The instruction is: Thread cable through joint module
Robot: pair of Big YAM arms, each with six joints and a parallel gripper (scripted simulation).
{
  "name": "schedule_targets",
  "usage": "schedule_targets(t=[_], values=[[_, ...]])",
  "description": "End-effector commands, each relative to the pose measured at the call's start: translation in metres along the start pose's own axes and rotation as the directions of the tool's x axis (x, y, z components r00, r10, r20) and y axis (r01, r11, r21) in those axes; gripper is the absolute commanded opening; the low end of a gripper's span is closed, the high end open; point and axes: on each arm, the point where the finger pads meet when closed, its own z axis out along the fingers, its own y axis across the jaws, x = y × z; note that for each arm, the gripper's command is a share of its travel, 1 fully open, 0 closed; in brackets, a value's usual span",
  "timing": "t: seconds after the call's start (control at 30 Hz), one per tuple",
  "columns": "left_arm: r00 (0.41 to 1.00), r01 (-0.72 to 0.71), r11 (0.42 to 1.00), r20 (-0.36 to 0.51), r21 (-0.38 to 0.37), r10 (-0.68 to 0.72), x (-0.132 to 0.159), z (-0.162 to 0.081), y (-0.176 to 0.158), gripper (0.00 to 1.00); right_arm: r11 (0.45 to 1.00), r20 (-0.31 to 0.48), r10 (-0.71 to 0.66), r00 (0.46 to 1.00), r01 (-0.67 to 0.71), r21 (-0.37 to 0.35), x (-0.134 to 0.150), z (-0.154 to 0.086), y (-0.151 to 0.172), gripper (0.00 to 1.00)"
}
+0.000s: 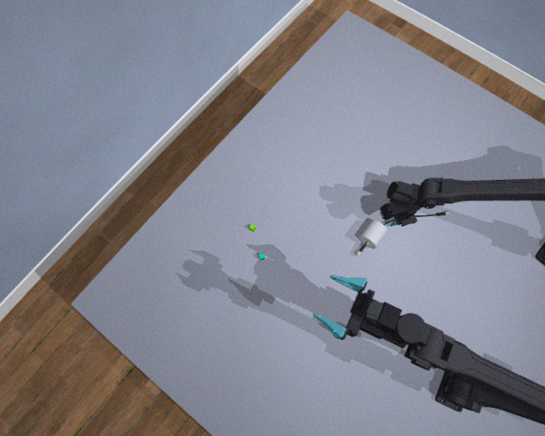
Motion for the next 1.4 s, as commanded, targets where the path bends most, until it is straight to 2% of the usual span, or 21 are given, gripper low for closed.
schedule_targets(t=[0.0, 0.3, 0.37, 0.4, 0.43, 0.5, 0.53, 0.8, 0.93, 0.97, 1.0, 1.37], values=[[1.0, -0.011, 1.0, 0.016, -0.001, 0.011, -0.013, 0.002, 0.001, 0.96, 0.999, 0.036, 0.021, 0.999, -0.022, 0.03, 0.001, -0.016, -0.01, 0.32], [1.0, -0.011, 1.0, 0.016, -0.001, 0.011, -0.013, 0.002, 0.001, 0.96, 0.998, 0.035, 0.041, 0.999, -0.043, 0.035, 0.018, -0.017, -0.01, 0.32], [1.0, -0.011, 1.0, 0.016, -0.001, 0.011, -0.013, 0.002, 0.001, 0.96, 0.998, 0.035, 0.041, 0.999, -0.043, 0.035, 0.018, -0.017, -0.01, 0.32], [1.0, -0.011, 1.0, 0.016, -0.001, 0.011, -0.013, 0.002, 0.001, 0.96, 0.998, 0.056, 0.033, 0.998, -0.036, 0.047, 0.006, -0.024, -0.013, 0.32], [1.0, -0.011, 1.0, 0.016, -0.001, 0.011, -0.013, 0.002, 0.001, 0.96, 0.998, 0.035, 0.045, 0.998, -0.046, 0.036, 0.021, -0.017, -0.009, 0.32], [1.0, -0.011, 1.0, 0.016, -0.001, 0.011, -0.013, 0.002, 0.001, 0.96, 0.999, 0.036, 0.038, 0.999, -0.039, 0.035, 0.015, -0.02, -0.008, 0.32], [1.0, -0.011, 1.0, 0.016, -0.001, 0.011, -0.013, 0.002, 0.001, 0.96, 0.999, 0.043, 0.035, 0.998, -0.037, 0.039, 0.014, -0.019, -0.008, 0.0], [1.0, -0.011, 1.0, 0.016, -0.001, 0.011, -0.013, 0.002, 0.001, 0.96, 0.999, 0.009, 0.045, 0.999, -0.045, 0.019, 0.026, -0.012, -0.003, 0.0], [1.0, -0.011, 1.0, 0.016, -0.001, 0.011, -0.013, 0.002, 0.001, 0.96, 0.999, 0.01, 0.045, 0.999, -0.045, 0.02, 0.024, -0.012, -0.005, 0.0], [1.0, -0.011, 1.0, 0.016, -0.001, 0.011, -0.013, 0.002, 0.001, 0.96, 0.999, 0.022, 0.034, 0.999, -0.034, 0.026, 0.015, -0.013, -0.006, 0.0], [1.0, -0.011, 1.0, 0.016, -0.001, 0.011, -0.013, 0.002, 0.001, 0.96, 0.999, 0.002, 0.046, 0.999, -0.046, 0.015, 0.028, -0.009, -0.003, 0.0], [1.0, -0.011, 1.0, 0.016, -0.001, 0.011, -0.013, 0.002, 0.001, 0.96, 0.999, -0.023, 0.054, 0.998, -0.054, 0.001, 0.036, 0.001, -0.002, 0.0]])
